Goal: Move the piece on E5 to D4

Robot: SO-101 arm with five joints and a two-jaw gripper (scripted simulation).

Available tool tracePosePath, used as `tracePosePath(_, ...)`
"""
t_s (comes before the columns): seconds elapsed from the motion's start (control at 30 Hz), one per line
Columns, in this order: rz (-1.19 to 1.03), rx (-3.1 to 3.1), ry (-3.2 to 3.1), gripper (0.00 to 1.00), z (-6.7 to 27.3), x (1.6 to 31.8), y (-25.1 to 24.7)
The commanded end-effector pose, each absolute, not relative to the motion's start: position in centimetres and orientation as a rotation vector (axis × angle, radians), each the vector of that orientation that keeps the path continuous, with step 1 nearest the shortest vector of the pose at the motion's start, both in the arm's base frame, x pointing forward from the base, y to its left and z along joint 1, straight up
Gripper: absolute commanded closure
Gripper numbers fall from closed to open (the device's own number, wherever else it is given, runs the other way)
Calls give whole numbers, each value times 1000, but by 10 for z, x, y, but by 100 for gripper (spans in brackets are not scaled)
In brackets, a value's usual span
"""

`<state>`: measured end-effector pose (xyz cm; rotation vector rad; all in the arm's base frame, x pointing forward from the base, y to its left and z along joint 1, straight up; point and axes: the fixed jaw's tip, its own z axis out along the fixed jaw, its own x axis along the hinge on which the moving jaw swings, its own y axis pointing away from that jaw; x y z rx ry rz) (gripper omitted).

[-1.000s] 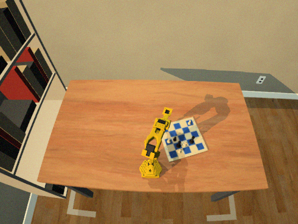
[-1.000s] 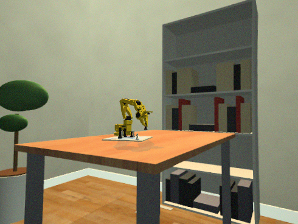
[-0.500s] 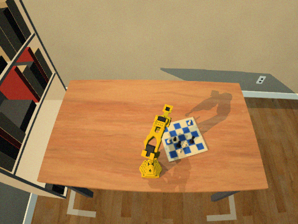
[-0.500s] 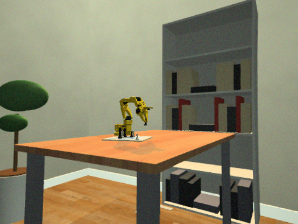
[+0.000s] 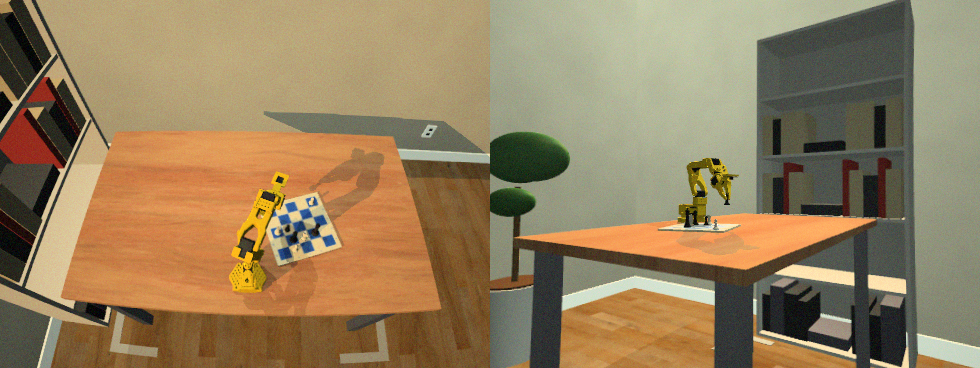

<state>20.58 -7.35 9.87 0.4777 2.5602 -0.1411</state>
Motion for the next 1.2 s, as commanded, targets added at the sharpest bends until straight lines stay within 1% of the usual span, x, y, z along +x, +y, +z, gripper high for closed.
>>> tracePosePath(0.0,-172,577,2540,100,101,197,-89)
tracePosePath(0.23,-216,734,2505,100,101,185,-113)
tracePosePath(1.17,-218,742,2503,100,99,186,-115)
